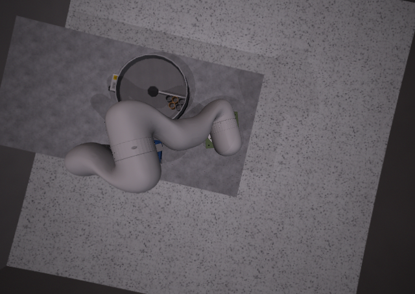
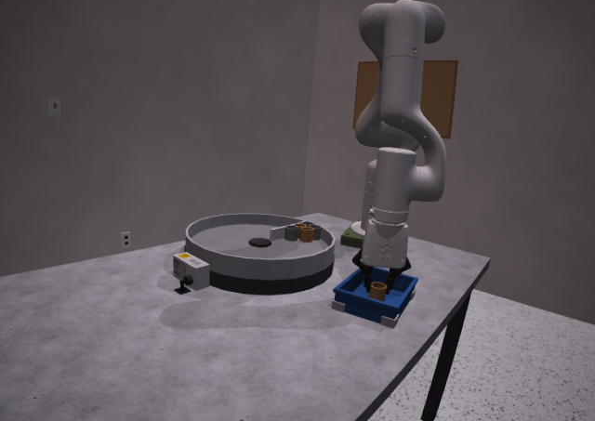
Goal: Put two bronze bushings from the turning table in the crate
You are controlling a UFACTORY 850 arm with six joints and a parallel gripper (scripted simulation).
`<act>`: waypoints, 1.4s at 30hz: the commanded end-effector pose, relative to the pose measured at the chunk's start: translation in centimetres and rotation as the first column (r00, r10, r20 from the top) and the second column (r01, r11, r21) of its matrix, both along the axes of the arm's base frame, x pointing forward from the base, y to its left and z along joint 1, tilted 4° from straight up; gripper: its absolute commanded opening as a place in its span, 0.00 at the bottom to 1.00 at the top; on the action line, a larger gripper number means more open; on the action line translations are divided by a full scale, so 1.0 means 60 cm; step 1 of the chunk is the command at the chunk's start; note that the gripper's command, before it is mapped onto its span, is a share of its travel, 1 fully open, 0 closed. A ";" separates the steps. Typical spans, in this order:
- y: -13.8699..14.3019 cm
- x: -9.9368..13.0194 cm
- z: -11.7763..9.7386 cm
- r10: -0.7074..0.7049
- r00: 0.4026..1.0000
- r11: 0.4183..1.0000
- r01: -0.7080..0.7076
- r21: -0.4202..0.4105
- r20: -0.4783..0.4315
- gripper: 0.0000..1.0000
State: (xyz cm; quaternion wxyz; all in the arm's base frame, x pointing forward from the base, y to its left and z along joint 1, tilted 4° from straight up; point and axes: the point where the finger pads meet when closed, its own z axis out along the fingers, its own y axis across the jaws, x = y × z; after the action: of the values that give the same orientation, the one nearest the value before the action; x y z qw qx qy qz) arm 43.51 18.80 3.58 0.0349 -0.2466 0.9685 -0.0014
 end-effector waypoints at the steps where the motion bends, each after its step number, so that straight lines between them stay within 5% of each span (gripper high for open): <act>1: 0.001 0.001 0.000 0.000 1.000 1.000 0.000 0.001 0.001 0.00; 16: 0.001 0.001 0.000 0.000 1.000 1.000 0.000 0.001 0.001 0.00; 17: 0.001 0.001 0.000 0.000 1.000 1.000 0.000 0.001 0.001 0.48; 42: 0.001 0.001 0.000 0.000 1.000 1.000 0.000 0.001 0.001 0.48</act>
State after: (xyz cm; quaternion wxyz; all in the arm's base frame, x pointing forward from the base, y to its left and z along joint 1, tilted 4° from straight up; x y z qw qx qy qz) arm 43.51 18.81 3.51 0.0350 -0.2466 0.9685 -0.0014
